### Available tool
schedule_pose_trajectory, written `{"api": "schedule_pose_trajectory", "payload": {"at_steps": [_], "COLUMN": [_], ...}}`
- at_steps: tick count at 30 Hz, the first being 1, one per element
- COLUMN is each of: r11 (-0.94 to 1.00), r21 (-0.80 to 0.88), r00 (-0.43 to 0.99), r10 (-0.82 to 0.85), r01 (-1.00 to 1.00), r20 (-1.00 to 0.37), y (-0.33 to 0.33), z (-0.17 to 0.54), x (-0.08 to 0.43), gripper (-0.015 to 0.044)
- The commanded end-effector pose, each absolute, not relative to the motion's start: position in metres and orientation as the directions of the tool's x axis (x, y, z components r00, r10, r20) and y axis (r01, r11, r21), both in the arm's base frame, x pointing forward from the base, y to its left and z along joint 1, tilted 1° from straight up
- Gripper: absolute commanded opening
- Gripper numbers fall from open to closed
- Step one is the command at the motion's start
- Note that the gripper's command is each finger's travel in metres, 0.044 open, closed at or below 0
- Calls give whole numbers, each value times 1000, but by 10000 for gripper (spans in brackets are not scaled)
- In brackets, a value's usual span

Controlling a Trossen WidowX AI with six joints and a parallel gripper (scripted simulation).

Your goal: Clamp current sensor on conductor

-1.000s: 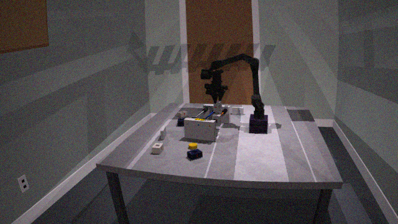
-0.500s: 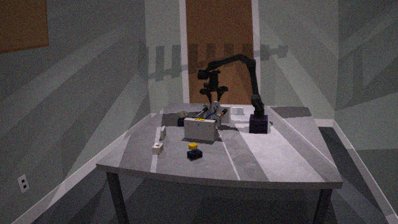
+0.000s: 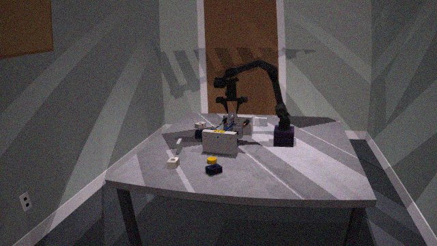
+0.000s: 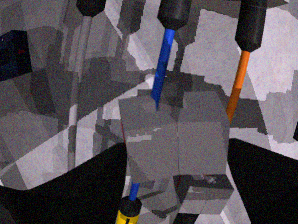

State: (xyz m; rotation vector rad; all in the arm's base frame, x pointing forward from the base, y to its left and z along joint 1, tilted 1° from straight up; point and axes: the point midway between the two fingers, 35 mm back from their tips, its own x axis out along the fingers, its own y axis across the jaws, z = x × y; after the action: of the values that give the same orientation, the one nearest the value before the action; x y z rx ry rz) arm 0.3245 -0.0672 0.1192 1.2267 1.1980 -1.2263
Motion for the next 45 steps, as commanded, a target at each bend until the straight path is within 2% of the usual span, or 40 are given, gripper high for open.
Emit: {"api": "schedule_pose_trajectory", "payload": {"at_steps": [1,6,45], "r11": [-178,-265,-261], "r21": [7,7,8], "r00": [8,8,8], "r10": [1,0,-1], "r01": [984,964,965], "r20": [-1000,-1000,-1000], "y": [-69,-71,-71], "z": [119,118,68], "x": [332,335,336], "gripper": [0,0,0]}}
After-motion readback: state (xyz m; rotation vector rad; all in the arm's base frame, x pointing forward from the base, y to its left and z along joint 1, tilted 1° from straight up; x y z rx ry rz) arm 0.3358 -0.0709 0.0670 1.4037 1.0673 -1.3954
